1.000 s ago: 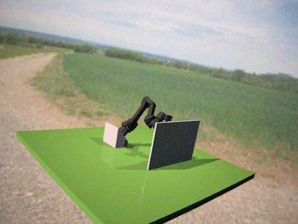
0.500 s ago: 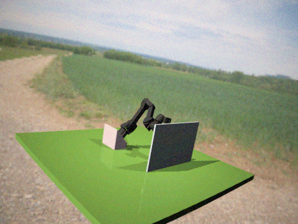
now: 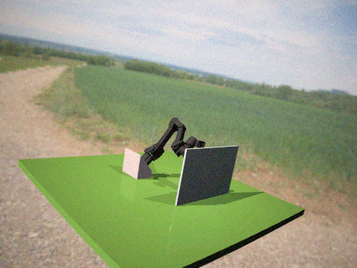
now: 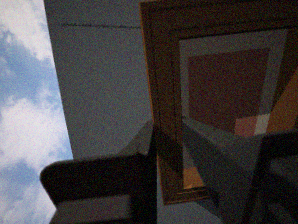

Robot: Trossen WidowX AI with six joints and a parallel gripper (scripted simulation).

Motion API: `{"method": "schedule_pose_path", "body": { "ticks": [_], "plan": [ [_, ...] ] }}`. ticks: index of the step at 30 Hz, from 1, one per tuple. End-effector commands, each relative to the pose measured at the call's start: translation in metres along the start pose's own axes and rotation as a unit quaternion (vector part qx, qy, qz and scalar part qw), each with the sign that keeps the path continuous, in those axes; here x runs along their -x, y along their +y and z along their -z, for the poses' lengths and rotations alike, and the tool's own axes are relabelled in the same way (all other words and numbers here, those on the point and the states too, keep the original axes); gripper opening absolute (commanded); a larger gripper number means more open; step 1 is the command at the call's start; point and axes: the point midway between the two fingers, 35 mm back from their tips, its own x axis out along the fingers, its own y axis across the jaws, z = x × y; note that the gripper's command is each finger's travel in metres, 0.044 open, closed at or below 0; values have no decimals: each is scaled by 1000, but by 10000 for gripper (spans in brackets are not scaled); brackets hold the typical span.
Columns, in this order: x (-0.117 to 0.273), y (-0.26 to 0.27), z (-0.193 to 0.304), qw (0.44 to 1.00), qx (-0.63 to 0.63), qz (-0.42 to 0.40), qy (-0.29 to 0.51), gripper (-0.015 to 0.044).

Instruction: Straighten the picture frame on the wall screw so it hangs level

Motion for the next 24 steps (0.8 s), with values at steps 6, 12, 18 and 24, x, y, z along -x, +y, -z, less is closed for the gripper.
{"method": "schedule_pose_path", "body": {
  "ticks": [6, 12, 18, 24],
  "plan": [
    [0, 0, 0, 1000, -3, 0, 0, 0],
    [0, -1, 0, 999, -39, 0, 0, 0],
    [0, -1, 0, 999, -52, 0, 1, 0],
    [0, -1, 0, 998, -65, 0, 1, 0]
  ]
}}
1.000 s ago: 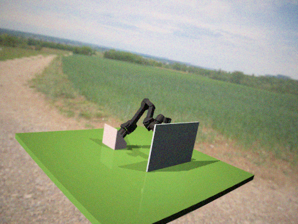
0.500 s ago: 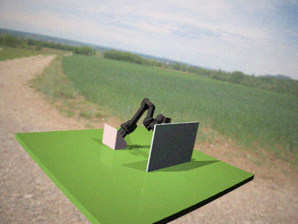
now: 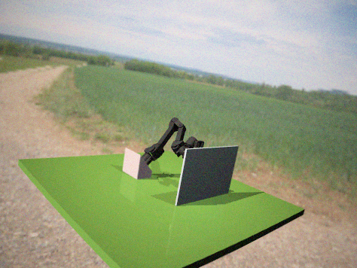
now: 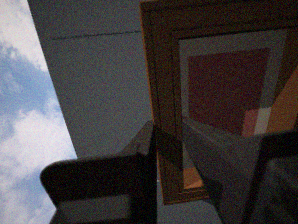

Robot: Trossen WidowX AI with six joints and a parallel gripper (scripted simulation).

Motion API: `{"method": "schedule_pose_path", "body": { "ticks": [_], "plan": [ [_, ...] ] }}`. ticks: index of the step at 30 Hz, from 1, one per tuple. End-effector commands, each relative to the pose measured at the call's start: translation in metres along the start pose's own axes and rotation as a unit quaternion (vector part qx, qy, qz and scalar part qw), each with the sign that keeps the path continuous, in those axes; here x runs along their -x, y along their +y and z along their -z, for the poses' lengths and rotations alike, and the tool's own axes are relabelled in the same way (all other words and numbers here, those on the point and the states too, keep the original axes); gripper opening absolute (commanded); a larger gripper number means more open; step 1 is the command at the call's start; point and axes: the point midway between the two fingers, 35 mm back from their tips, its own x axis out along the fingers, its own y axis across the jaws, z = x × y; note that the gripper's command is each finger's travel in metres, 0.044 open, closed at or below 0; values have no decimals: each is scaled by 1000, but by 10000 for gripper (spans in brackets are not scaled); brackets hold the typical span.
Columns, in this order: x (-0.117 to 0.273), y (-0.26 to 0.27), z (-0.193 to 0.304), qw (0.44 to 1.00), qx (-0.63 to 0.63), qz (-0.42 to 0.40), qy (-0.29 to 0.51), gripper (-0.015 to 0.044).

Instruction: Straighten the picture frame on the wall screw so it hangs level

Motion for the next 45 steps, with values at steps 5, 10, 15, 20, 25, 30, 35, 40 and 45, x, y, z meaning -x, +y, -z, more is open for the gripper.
{"method": "schedule_pose_path", "body": {
  "ticks": [5, 10, 15, 20, 25, 30, 35, 40, 45],
  "plan": [
    [0, 0, 0, 1000, -24, -1, 1, 0],
    [0, 0, 0, 1000, -23, 0, 0, 26],
    [0, 0, 0, 1000, -23, 0, 0, 158],
    [0, 0, 0, 1000, -23, 0, 0, 260],
    [11, 2, 3, 1000, -15, 0, 0, 260],
    [50, 6, 7, 1000, 13, -2, -1, 260],
    [85, 1, 4, 999, 41, -3, -3, 260],
    [100, -4, 0, 998, 55, -4, -3, 260],
    [99, 6, 4, 998, 56, -6, -2, 260]
  ]
}}
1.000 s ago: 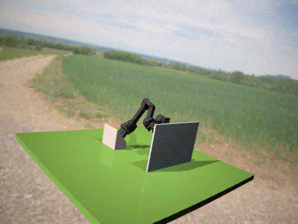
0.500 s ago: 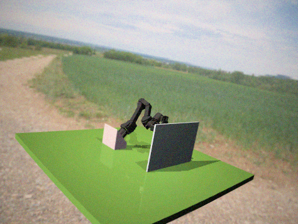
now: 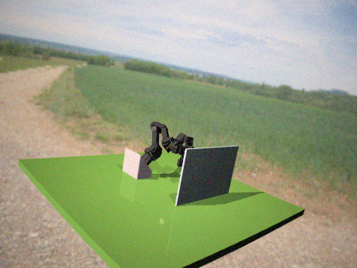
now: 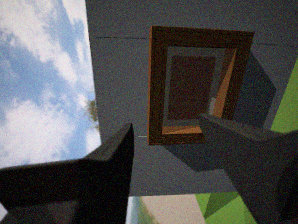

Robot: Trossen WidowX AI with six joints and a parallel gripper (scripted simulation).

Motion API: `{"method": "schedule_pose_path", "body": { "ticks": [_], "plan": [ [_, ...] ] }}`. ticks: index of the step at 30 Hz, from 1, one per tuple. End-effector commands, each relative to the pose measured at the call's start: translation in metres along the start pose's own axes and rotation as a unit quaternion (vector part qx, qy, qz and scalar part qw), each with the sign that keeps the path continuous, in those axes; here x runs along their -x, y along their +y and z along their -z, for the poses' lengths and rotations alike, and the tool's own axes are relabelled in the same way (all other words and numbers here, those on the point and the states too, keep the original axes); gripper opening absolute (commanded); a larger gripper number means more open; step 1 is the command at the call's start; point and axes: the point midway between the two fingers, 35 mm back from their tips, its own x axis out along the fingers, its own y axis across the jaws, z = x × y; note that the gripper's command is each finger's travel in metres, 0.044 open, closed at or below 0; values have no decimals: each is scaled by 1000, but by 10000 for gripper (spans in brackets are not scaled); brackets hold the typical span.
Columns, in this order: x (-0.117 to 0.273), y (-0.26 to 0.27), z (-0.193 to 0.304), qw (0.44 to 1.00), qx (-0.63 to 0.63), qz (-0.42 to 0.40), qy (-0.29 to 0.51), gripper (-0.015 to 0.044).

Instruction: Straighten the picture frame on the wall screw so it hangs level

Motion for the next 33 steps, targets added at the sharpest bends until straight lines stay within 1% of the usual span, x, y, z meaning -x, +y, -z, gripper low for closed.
{"method": "schedule_pose_path", "body": {
  "ticks": [1, 8, 14, 20, 21, 24, 33],
  "plan": [
    [8, 12, 2, 1000, 13, -2, 2, 260],
    [45, 34, 5, 999, 54, 0, 0, 260],
    [80, 36, 11, 996, 84, 3, -1, 260],
    [81, 36, 11, 996, 85, 3, -1, 260],
    [76, 38, 10, 997, 80, -1, -1, 260],
    [81, 36, 11, 996, 85, 3, -1, 260],
    [81, 36, 11, 996, 85, 3, -1, 260]
  ]
}}
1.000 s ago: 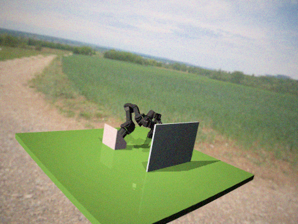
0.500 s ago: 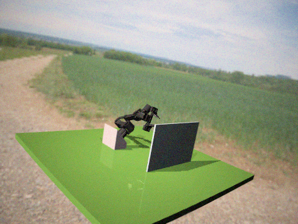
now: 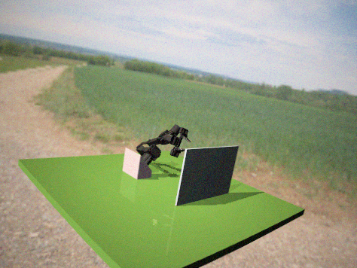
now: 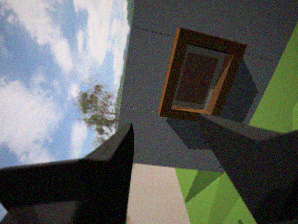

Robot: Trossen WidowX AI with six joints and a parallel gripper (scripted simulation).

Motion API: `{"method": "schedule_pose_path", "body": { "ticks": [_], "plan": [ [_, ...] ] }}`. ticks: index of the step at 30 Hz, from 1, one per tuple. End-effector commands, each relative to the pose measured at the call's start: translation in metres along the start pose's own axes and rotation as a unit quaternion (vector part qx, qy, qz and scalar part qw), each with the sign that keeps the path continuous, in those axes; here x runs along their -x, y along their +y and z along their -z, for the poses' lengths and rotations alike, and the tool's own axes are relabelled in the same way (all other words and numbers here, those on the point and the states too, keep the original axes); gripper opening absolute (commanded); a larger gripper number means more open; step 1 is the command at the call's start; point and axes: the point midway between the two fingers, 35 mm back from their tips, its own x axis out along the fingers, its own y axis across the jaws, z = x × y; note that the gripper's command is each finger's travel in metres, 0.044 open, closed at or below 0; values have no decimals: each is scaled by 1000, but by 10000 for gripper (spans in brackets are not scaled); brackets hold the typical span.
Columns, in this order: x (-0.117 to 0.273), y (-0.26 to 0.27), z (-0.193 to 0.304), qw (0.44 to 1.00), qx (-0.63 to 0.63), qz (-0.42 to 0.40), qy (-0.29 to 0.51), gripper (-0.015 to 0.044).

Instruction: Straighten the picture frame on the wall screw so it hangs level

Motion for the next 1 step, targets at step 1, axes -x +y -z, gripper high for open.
{"method": "schedule_pose_path", "body": {
  "ticks": [1],
  "plan": [
    [1, -1, 0, 1000, 2, 2, 1, 260]
  ]
}}
